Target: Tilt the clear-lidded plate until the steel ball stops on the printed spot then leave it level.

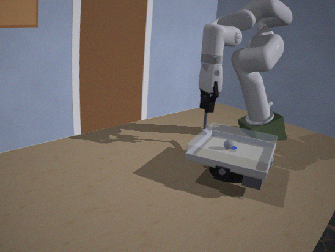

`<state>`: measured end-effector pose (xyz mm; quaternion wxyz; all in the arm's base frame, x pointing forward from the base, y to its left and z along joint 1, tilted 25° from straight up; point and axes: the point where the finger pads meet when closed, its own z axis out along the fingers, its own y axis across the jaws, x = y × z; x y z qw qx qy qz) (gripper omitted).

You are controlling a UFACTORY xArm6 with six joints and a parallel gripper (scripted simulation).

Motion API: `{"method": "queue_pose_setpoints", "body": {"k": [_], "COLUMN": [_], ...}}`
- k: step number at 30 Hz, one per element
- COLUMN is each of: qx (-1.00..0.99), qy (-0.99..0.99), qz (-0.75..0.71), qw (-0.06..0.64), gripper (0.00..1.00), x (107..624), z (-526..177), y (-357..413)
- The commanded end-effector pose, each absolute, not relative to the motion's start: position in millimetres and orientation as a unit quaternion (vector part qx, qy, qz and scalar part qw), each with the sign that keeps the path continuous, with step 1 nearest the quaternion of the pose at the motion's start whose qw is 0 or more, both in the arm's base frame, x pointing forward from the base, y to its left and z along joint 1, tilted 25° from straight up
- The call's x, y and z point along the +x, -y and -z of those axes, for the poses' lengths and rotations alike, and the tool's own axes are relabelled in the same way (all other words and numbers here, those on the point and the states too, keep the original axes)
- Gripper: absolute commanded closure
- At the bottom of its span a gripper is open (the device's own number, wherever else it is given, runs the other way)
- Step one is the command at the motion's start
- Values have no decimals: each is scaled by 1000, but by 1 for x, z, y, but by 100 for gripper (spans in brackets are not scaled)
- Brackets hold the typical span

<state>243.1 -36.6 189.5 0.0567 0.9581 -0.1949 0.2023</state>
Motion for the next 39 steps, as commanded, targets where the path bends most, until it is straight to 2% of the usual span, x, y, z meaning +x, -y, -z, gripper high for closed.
{"method": "queue_pose_setpoints", "body": {"k": [1,39], "qx": [957,957], "qy": [195,195], "qz": [-206,-206], "qw": [56,56], "gripper": [100,100], "x": [242,240], "z": [-191,-191], "y": [35,34]}}
